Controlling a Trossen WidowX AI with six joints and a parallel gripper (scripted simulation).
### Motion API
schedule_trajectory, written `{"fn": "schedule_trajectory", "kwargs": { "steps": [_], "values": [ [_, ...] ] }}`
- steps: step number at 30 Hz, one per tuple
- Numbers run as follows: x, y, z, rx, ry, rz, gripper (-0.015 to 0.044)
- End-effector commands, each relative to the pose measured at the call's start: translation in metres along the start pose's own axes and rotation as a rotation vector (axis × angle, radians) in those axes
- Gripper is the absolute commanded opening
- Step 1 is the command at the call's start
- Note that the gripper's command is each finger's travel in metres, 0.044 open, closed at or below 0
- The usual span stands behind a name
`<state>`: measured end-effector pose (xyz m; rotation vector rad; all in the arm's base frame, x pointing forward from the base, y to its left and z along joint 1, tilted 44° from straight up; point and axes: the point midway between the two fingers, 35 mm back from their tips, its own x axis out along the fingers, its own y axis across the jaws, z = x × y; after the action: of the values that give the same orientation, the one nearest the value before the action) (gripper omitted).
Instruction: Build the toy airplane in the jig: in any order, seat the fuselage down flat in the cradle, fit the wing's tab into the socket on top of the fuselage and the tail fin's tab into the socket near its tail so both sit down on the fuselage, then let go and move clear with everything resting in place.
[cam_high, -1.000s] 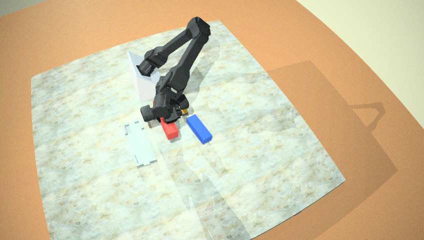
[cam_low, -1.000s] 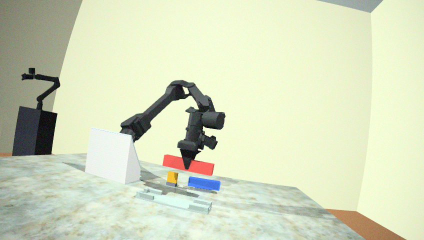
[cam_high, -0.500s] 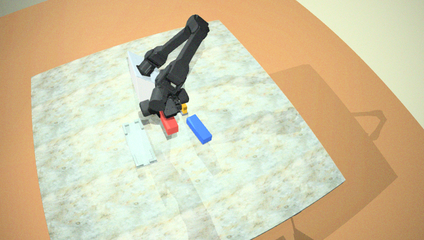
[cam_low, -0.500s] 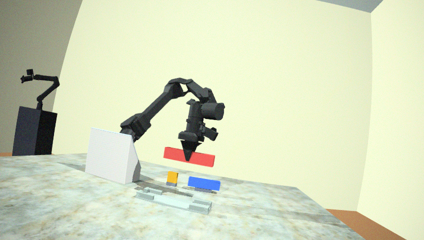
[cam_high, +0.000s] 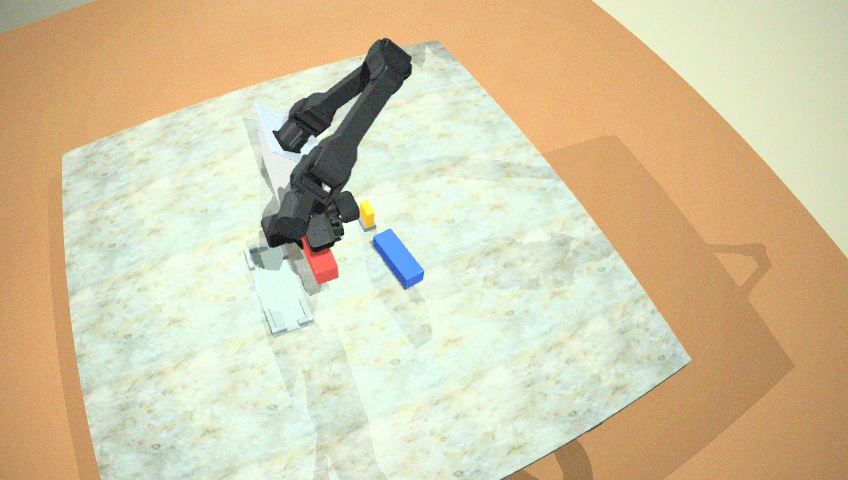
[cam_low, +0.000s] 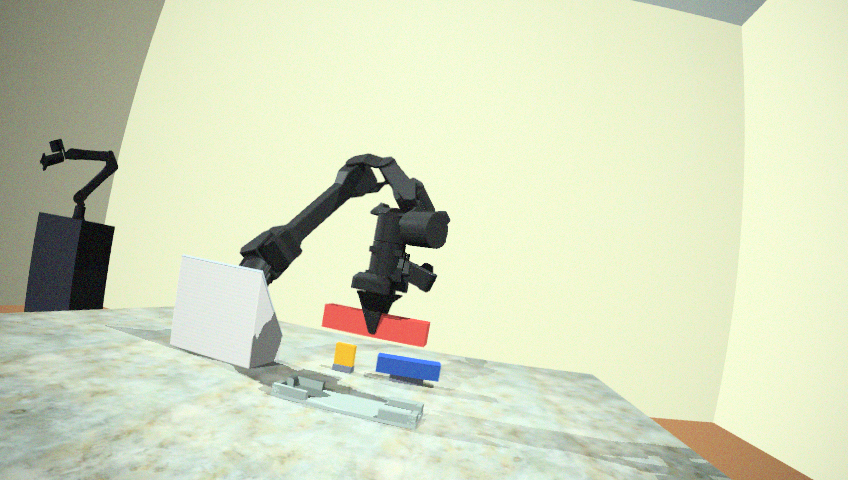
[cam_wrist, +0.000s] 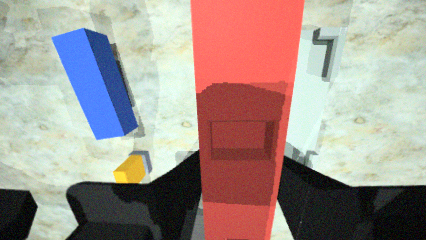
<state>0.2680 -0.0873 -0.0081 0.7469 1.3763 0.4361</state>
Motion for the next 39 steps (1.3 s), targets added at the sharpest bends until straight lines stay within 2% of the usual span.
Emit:
{"fn": "schedule_trajectory", "kwargs": {
  "steps": [1,32,39],
  "values": [
    [0.002,-0.014,0.004,-0.005,-0.009,-0.01,0.0],
    [0.046,-0.099,-0.002,0.011,-0.01,-0.01,0.0],
    [0.046,-0.099,-0.002,0.011,-0.01,-0.01,0.0184]
  ]
}}
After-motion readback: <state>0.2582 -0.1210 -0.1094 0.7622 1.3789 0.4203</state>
